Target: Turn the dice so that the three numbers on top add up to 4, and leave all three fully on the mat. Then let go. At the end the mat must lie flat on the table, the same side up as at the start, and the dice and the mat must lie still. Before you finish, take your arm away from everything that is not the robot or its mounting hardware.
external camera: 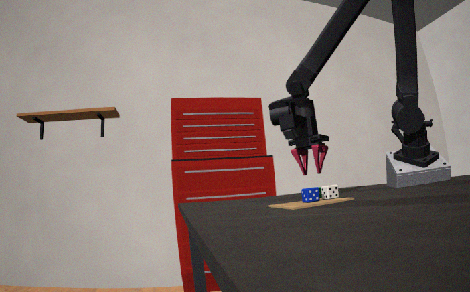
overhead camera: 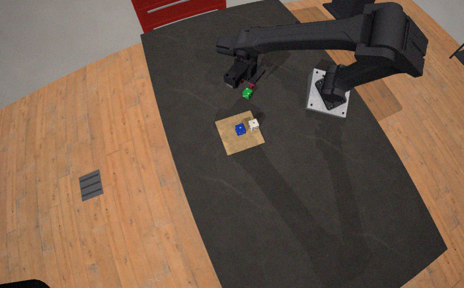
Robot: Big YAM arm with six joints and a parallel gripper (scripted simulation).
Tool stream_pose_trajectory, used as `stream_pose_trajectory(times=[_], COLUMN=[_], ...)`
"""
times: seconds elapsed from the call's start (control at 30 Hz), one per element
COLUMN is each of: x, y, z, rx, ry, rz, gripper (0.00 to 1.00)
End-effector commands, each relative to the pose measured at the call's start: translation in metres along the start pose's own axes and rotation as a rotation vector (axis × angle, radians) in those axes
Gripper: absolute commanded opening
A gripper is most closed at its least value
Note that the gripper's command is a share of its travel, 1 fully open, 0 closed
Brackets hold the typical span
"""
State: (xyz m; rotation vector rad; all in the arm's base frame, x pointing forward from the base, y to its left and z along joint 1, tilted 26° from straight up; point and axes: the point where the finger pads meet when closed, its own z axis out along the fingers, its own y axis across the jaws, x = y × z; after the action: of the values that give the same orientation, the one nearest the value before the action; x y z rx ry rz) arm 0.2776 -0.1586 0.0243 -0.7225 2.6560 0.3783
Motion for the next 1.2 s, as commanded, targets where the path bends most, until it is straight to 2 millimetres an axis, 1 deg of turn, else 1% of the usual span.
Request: stream_pose_trajectory(times=[0.0, 0.03, 0.1, 0.23, 0.3, 0.47, 0.63, 0.73, 0.87, 1.17], x=[0.0, -0.004, -0.002, 0.001, -0.002, 0.001, -0.001, 0.002, -0.002, 0.0], y=[-0.001, -0.001, 0.001, -0.001, 0.001, -0.002, 0.001, -0.001, 0.0, 0.0], z=[0.003, 0.0, 0.009, 0.014, 0.018, 0.021, 0.027, 0.027, 0.026, 0.028], rx=[0.004, 0.018, -0.001, 0.004, -0.001, 0.011, -0.001, 0.005, 0.011, 0.005], ry=[-0.007, -0.011, -0.006, -0.007, -0.006, -0.01, -0.006, -0.008, -0.01, -0.008], rz=[0.013, -0.001, 0.003, 0.014, 0.004, 0.013, 0.004, 0.016, 0.002, 0.008], gripper=[0.45, 0.45, 0.45, 0.45, 0.45, 0.45, 0.45, 0.45, 0.45, 0.45])
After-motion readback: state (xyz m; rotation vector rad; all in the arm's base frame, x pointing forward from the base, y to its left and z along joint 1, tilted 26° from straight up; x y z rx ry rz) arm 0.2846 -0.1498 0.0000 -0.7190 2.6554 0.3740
